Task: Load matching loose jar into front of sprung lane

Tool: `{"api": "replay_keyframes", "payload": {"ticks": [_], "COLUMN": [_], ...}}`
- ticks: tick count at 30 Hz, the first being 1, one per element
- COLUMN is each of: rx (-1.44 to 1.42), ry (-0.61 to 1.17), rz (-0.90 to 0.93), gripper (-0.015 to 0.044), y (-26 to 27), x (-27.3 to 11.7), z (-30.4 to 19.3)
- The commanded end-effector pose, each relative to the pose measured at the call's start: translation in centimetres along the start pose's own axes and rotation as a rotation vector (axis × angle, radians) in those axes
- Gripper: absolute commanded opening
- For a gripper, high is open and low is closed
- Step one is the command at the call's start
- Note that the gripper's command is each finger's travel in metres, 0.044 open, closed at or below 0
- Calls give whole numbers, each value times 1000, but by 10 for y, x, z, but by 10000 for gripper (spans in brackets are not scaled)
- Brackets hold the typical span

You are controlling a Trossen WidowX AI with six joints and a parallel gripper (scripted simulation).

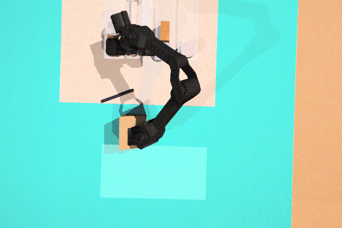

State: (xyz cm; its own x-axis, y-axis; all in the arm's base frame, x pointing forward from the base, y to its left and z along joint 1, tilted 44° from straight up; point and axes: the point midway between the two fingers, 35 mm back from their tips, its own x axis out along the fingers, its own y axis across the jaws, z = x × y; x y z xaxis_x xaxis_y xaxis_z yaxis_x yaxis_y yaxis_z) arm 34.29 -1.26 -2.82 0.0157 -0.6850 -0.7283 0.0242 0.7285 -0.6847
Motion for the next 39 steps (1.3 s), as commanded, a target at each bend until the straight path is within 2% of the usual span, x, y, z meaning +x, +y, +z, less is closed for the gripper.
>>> {"api": "replay_keyframes", "payload": {"ticks": [1,39], "rx": [4,4], "ry": [-7,-6], "rz": [-6,-6], "gripper": [0,0], "y": [-1,-1], "x": [1,1], "z": [1,-5]}}
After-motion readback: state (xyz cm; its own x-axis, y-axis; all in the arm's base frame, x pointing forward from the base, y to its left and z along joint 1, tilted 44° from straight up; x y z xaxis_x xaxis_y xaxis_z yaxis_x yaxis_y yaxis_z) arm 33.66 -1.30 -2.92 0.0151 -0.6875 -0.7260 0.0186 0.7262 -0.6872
